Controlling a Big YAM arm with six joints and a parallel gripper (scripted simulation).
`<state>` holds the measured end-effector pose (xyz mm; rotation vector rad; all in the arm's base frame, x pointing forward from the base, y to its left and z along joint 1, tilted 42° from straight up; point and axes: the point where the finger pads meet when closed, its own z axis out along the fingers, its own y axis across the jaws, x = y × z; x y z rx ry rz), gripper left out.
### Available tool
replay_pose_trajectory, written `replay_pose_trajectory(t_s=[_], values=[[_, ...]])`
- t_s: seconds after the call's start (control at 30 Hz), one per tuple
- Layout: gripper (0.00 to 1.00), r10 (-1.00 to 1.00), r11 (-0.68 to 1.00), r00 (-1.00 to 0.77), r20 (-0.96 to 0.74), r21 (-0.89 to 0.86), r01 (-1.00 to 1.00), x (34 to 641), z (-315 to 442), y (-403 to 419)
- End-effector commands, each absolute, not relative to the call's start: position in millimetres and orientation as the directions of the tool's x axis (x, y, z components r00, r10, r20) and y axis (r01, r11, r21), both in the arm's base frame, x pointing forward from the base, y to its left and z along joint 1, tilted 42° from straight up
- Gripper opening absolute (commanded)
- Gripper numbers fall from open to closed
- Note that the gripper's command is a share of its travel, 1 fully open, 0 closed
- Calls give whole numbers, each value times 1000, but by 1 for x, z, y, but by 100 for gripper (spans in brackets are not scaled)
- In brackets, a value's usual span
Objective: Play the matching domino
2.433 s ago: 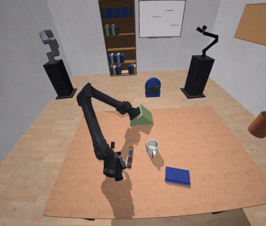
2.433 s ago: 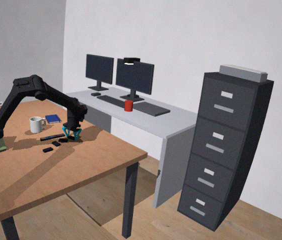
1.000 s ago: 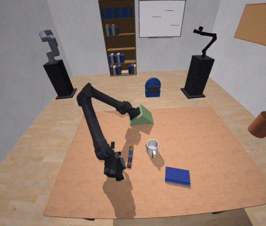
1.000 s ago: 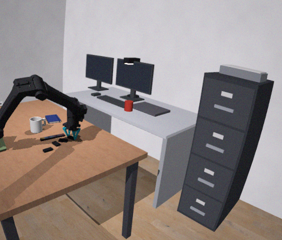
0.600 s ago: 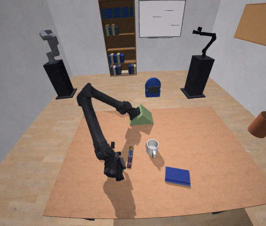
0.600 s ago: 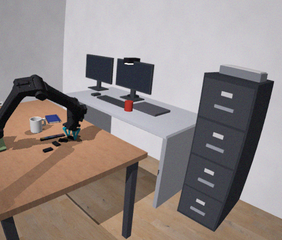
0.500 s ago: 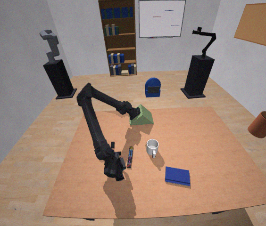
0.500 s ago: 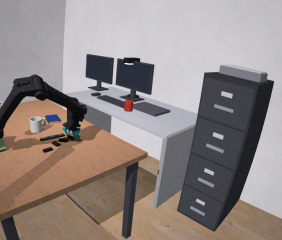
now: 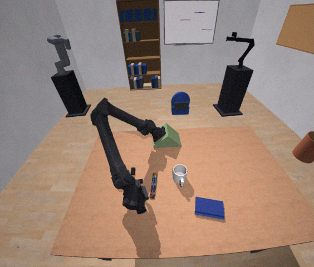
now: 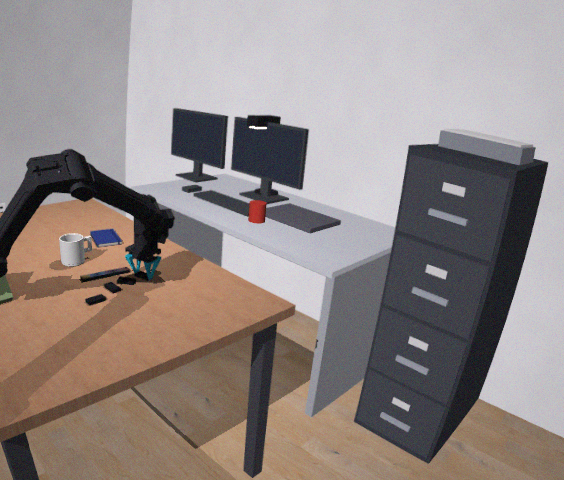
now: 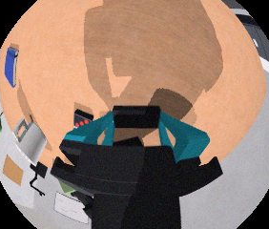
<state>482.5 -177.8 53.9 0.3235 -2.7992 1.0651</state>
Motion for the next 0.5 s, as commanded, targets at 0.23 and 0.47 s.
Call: replay_pose_trajectory(t_s=[0.23, 0.47], values=[[52, -179, 723, -965, 191, -639, -261, 489, 51, -165], [52, -188, 722, -963, 193, -638, -269, 491, 49, -160]])
